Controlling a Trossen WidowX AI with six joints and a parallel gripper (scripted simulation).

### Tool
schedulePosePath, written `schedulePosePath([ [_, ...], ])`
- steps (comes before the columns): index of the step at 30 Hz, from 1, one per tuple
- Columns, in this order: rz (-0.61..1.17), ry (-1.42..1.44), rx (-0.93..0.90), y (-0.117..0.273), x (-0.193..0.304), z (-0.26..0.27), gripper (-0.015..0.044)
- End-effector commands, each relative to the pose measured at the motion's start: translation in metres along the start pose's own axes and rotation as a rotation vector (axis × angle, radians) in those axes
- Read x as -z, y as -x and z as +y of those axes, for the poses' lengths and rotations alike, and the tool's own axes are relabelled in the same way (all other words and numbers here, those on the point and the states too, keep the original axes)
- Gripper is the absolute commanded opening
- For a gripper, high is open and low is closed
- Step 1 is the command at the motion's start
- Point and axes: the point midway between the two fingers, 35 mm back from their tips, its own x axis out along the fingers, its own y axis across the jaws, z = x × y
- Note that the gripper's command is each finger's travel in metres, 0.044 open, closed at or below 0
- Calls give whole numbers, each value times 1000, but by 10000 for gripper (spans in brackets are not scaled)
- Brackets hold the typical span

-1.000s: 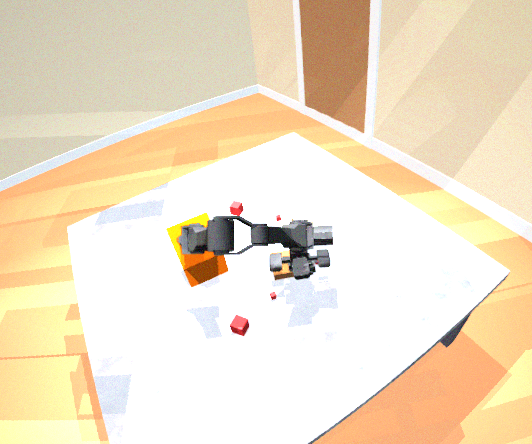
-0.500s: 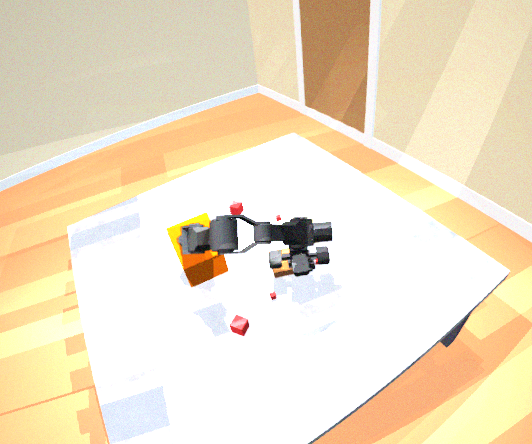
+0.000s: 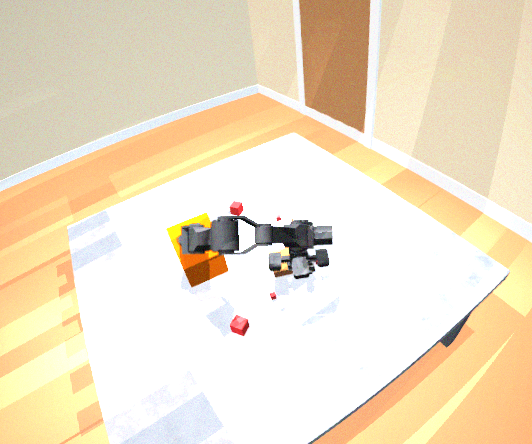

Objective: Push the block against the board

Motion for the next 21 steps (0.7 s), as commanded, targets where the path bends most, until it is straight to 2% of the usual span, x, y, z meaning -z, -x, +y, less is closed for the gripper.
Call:
schedulePosePath([
  [1,1,-2,-3,1,-8,1,0],
  [21,-5,0,-7,2,-40,3,0],
])
